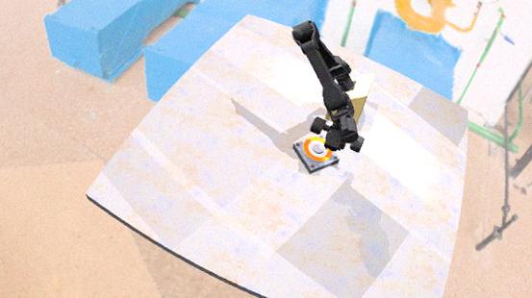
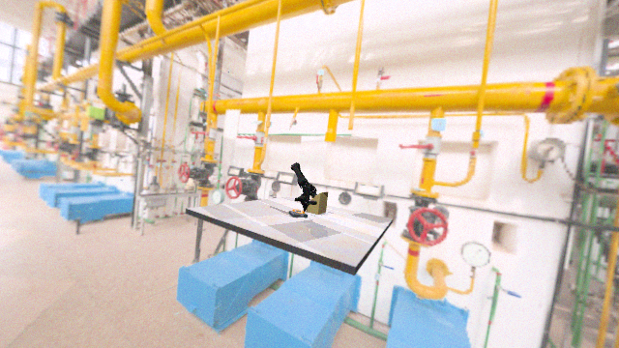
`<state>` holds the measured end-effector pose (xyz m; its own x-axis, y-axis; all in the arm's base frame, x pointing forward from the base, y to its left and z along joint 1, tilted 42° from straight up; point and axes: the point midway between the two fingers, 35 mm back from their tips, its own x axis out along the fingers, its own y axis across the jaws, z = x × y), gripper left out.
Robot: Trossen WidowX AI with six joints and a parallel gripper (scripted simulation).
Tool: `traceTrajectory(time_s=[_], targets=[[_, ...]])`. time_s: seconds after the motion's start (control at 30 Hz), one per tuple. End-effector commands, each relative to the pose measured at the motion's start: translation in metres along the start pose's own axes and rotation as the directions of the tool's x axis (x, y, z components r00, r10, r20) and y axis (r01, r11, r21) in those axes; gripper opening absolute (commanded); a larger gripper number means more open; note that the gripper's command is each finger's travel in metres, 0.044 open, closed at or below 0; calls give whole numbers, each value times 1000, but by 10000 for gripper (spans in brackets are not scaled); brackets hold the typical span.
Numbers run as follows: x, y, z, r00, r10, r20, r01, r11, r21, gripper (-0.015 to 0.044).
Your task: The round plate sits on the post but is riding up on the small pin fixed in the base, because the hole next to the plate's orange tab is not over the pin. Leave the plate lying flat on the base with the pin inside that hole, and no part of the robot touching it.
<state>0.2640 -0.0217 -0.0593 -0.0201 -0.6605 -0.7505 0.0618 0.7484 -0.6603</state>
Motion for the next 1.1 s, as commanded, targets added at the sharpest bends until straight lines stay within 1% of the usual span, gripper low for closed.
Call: traceTrajectory(time_s=[0.0, 1.07], targets=[[2, -3, -8, 1000, -5, -16, 5, 1000, -7, 0], [1, -24, -28, 1000, -6, -17, 6, 1000, -8, 0]])
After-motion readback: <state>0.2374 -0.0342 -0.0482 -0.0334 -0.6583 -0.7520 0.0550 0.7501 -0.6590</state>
